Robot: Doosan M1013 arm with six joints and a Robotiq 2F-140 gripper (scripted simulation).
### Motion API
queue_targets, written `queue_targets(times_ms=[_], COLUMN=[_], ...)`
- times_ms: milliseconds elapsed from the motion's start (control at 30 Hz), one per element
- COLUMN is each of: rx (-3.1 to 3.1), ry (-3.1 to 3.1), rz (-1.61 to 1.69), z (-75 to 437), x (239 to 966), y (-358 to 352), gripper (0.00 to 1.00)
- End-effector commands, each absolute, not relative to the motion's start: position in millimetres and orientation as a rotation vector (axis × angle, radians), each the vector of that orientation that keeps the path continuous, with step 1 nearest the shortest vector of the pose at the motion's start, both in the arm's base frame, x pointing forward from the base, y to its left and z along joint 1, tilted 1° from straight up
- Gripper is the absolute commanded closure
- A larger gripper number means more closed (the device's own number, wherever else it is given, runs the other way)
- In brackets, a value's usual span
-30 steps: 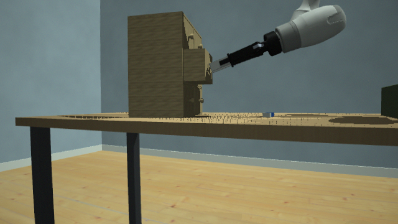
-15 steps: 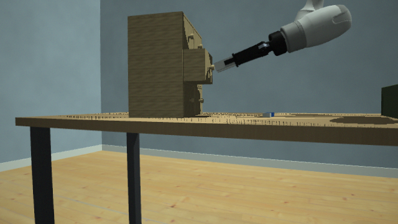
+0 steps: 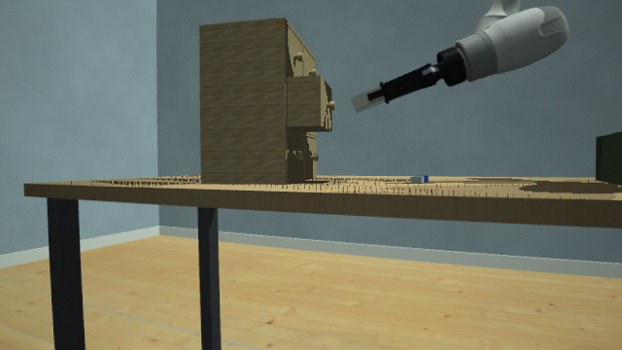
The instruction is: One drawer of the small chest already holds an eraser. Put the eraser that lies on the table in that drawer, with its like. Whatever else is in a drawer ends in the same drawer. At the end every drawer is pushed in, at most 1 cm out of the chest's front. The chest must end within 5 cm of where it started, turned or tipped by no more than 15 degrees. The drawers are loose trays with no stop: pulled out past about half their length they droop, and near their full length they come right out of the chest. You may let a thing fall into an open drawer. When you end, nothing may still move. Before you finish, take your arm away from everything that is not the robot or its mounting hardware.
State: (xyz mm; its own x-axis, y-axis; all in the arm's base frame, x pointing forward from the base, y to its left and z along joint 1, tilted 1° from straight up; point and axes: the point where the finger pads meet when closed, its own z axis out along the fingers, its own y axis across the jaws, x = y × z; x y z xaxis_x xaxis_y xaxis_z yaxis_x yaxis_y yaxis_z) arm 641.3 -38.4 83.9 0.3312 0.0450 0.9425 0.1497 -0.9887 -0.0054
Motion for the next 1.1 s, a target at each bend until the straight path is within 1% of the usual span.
queue_targets(times_ms=[0,367,800,1067], rx=[-2.487,-2.487,-2.5,-2.577], ry=[-0.183,-0.183,-0.184,-0.19], rz=[-1.757,-1.757,-1.738,-1.632], z=[87.6,102.2,104.0,111.0], x=[631.7,594.8,592.0,584.8], y=[-39.9,-45.6,-45.7,-47.0], gripper=[0.8,0.8,0.8,0.8])
